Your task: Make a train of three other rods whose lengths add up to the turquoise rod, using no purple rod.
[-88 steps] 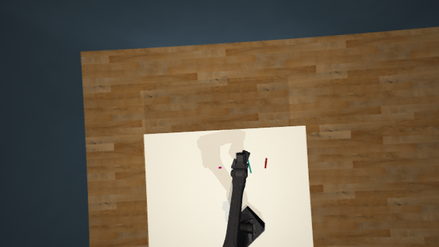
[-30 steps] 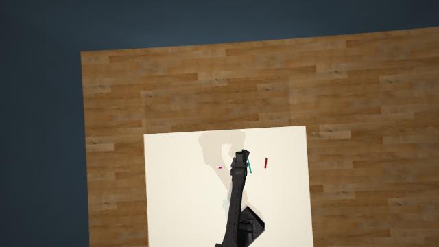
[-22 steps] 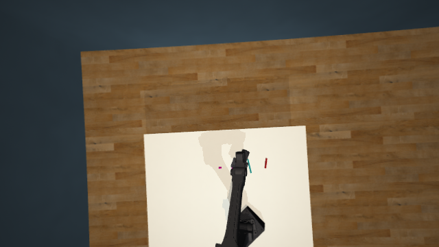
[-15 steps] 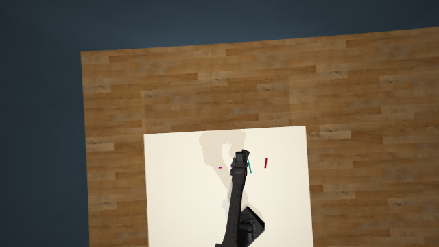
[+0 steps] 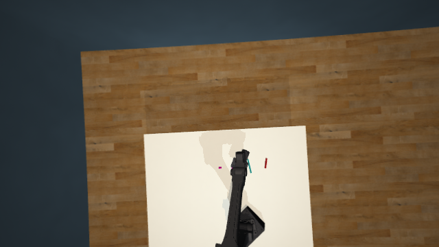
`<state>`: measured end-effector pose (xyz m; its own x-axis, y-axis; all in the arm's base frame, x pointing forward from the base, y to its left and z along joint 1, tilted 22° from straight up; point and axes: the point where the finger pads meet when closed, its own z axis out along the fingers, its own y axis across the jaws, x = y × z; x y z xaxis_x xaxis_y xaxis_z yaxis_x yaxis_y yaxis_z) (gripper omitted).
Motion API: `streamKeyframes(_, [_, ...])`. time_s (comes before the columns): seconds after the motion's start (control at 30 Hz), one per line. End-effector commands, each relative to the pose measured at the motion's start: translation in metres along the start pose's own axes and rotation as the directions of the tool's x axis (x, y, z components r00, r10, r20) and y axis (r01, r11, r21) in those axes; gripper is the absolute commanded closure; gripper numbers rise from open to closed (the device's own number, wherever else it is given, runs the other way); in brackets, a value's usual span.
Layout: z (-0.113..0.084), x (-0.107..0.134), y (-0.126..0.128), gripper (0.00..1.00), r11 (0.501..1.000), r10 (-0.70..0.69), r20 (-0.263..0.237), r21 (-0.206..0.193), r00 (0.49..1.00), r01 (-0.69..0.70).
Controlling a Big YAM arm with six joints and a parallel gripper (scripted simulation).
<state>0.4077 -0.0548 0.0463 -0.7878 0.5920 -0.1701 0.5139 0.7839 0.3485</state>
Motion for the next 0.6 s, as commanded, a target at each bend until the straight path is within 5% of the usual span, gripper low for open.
streamKeyframes(0.0, [0.007, 0.005, 0.000, 0.96, 1.000, 0.002, -0.006, 0.005, 1.000, -0.002])
streamKeyframes(0.47, [0.007, 0.006, -0.001, 0.96, 1.000, 0.003, -0.010, 0.007, 1.000, -0.003])
streamKeyframes(0.57, [-0.012, 0.002, -0.003, 0.96, 1.000, 0.001, 0.009, 0.003, 1.000, -0.001])
